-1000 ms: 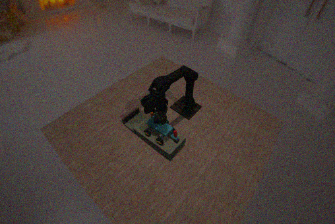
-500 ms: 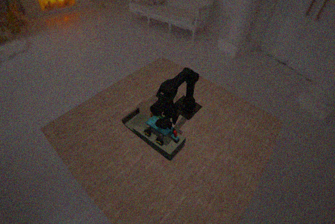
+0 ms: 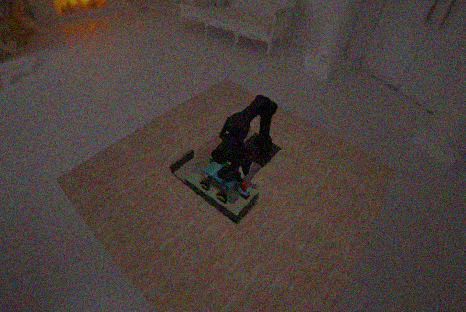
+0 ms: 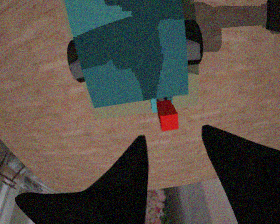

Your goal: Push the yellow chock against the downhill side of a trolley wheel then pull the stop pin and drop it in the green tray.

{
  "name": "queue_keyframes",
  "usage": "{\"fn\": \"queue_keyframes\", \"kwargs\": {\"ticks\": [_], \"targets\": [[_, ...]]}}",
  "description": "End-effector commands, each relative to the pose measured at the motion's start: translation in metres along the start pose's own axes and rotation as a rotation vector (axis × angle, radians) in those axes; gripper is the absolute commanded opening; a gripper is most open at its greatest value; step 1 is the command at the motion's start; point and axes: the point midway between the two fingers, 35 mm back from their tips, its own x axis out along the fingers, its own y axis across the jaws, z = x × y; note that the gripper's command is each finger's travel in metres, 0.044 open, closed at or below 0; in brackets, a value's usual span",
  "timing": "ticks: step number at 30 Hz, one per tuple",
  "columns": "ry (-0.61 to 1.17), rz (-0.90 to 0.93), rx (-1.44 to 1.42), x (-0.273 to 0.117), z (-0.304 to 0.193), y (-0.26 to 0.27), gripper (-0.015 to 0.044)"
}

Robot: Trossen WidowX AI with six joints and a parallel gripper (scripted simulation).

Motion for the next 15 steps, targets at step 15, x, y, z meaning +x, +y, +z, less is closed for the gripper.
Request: {"fn": "queue_keyframes", "kwargs": {"ticks": [15], "targets": [[0.007, 0.0, 0.006, 0.024, -0.002, -0.001, 0.019]]}}
